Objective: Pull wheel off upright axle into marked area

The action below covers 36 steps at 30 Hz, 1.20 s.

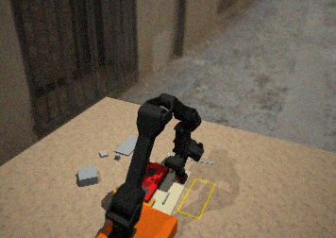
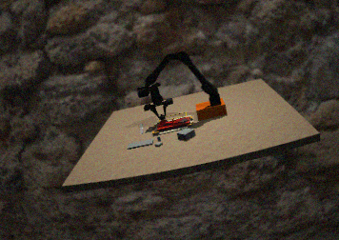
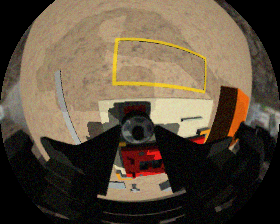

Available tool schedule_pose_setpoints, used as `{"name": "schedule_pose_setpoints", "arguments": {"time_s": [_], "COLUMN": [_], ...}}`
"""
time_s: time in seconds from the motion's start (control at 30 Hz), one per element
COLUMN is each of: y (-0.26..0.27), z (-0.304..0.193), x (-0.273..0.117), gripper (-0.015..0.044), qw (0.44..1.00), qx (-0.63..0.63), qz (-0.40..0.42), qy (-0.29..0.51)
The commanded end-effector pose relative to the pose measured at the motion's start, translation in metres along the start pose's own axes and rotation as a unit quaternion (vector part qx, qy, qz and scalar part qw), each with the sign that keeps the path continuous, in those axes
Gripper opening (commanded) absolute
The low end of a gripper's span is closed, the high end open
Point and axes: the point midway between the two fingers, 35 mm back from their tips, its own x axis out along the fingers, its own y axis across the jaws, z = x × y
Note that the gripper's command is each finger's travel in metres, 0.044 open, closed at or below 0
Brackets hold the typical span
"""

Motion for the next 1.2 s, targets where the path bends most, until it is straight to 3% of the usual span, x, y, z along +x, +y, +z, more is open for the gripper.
{"name": "schedule_pose_setpoints", "arguments": {"time_s": [0.0, 0.13, 0.33, 0.6, 0.93, 1.17], "y": [0.001, 0.001, -0.002, -0.002, 0.001, -0.001], "z": [0.001, 0.001, -0.001, -0.001, -0.001, -0.001], "x": [-0.016, -0.018, -0.061, -0.061, 0.005, 0.011], "gripper": [0.03, 0.03, 0.03, 0.03, 0.03, 0.03], "qw": [1.0, 1.0, 1.0, 1.0, 1.0, 1.0], "qx": [-0.001, -0.001, -0.001, -0.001, -0.001, -0.001], "qz": [0.012, 0.012, 0.012, 0.012, 0.012, 0.012], "qy": [0.0, 0.0, 0.0, 0.0, 0.0, 0.0]}}
